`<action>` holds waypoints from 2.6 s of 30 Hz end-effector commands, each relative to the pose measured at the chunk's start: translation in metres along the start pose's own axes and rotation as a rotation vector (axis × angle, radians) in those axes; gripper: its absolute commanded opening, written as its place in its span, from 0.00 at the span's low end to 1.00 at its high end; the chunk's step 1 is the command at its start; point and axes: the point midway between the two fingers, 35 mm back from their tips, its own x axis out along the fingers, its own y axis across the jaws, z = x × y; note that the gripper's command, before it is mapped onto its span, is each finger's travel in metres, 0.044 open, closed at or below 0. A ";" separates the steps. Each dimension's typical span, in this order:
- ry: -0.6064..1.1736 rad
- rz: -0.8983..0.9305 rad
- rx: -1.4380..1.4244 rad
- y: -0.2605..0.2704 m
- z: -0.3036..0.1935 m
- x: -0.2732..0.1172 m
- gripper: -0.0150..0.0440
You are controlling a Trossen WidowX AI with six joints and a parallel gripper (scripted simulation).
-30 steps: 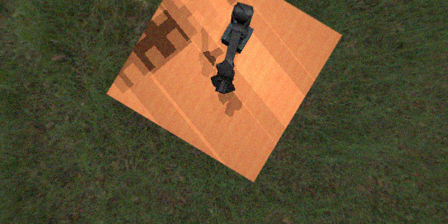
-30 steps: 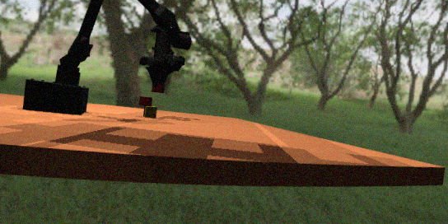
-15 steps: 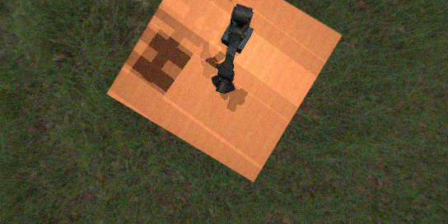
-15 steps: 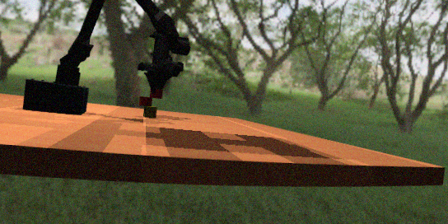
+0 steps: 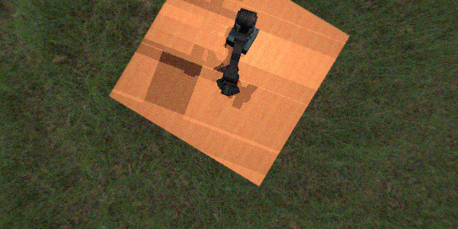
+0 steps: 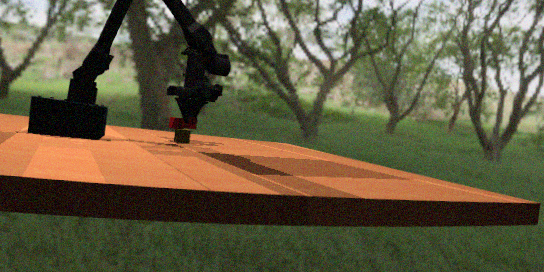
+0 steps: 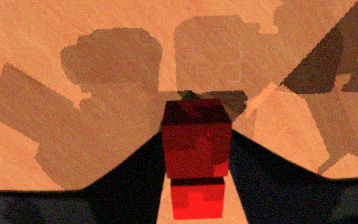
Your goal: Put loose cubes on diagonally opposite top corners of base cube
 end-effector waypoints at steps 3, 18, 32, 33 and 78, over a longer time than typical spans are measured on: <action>-0.002 -0.001 0.002 0.000 0.000 0.002 0.43; -0.002 -0.001 0.002 0.000 0.000 0.003 0.43; 0.001 -0.001 0.000 0.000 0.000 -0.005 0.60; 0.001 -0.001 0.000 0.000 0.000 -0.007 0.60; 0.011 0.003 -0.001 0.053 -0.111 -0.063 0.93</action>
